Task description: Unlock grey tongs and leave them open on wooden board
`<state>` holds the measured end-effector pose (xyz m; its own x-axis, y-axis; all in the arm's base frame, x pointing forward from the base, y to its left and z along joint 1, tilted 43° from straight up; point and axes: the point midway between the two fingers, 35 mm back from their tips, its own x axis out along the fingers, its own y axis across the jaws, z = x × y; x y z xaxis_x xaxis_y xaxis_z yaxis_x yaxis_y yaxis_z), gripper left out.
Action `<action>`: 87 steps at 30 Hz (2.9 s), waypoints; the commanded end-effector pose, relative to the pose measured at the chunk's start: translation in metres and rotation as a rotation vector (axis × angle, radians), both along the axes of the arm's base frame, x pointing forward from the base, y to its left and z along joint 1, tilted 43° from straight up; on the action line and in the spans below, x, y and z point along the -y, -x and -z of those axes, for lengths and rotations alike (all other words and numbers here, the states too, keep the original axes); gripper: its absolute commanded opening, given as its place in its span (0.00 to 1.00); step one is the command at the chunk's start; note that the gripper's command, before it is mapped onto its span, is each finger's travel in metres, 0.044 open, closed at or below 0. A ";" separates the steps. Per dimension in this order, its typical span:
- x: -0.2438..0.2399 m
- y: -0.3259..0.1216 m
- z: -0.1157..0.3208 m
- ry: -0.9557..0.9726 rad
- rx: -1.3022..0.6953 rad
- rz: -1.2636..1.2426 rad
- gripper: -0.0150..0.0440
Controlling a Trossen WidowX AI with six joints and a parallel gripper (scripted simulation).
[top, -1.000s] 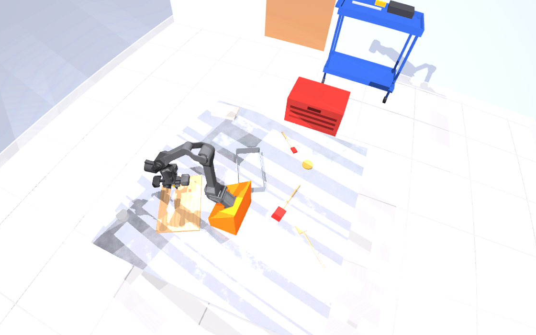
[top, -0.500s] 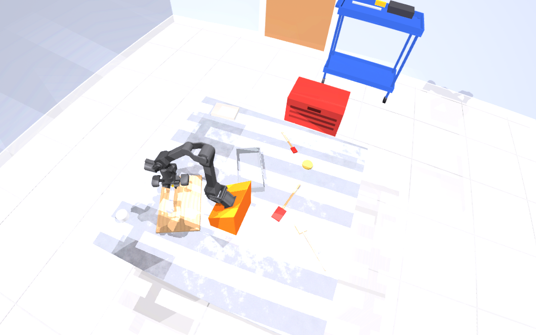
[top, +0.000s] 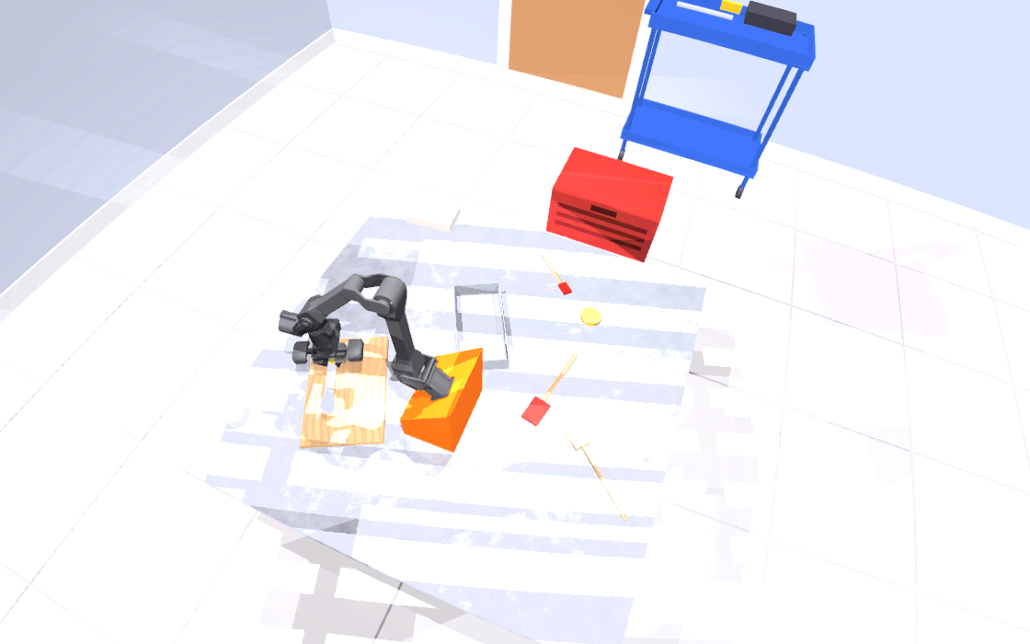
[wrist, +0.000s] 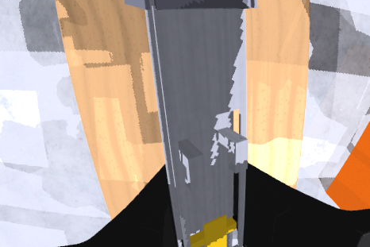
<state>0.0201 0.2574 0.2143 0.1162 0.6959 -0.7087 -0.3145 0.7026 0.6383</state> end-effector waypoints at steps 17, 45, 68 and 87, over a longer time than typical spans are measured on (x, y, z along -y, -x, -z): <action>-0.025 -0.003 0.025 0.008 0.002 -0.007 0.00; -0.052 -0.009 0.062 0.009 0.003 -0.007 0.00; -0.054 -0.010 0.065 0.005 0.002 0.000 0.58; -0.053 -0.043 0.037 0.025 0.005 -0.001 1.00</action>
